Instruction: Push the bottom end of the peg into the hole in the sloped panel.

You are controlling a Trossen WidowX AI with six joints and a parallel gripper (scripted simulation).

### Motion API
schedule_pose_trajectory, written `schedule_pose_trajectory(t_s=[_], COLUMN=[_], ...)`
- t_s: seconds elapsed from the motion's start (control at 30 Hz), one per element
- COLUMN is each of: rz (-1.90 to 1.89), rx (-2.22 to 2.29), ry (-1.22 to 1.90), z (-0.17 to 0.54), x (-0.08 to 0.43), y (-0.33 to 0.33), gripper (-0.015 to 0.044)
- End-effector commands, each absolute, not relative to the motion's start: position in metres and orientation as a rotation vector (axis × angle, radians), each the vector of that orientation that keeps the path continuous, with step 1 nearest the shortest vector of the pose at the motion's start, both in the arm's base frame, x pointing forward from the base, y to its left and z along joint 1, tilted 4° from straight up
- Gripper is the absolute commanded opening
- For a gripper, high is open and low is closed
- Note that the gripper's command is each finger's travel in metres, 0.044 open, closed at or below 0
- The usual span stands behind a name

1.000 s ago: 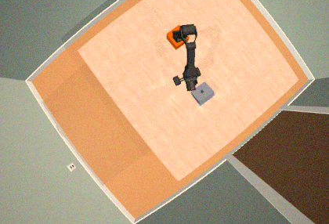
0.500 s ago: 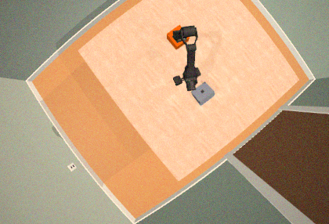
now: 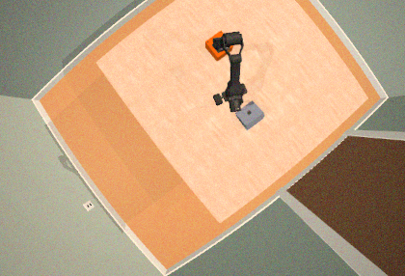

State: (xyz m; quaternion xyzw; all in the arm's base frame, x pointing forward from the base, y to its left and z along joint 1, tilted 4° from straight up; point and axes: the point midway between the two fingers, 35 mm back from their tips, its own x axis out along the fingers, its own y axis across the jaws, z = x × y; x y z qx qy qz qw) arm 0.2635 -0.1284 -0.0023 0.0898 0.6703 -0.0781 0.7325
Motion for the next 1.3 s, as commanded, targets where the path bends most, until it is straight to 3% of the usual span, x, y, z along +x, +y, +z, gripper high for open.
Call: schedule_pose_trajectory(t_s=[0.0, 0.3, 0.83, 1.27], rz=[-0.172, -0.172, -0.177, -0.243], rx=[0.198, 0.198, 0.195, 0.268], ry=[1.475, 1.475, 1.477, 1.452], z=[-0.002, 0.003, 0.077, 0.079], x=[0.264, 0.264, 0.259, 0.261], y=[-0.128, -0.129, -0.128, -0.127], gripper=[0.0, 0.0, 0.0, 0.0])
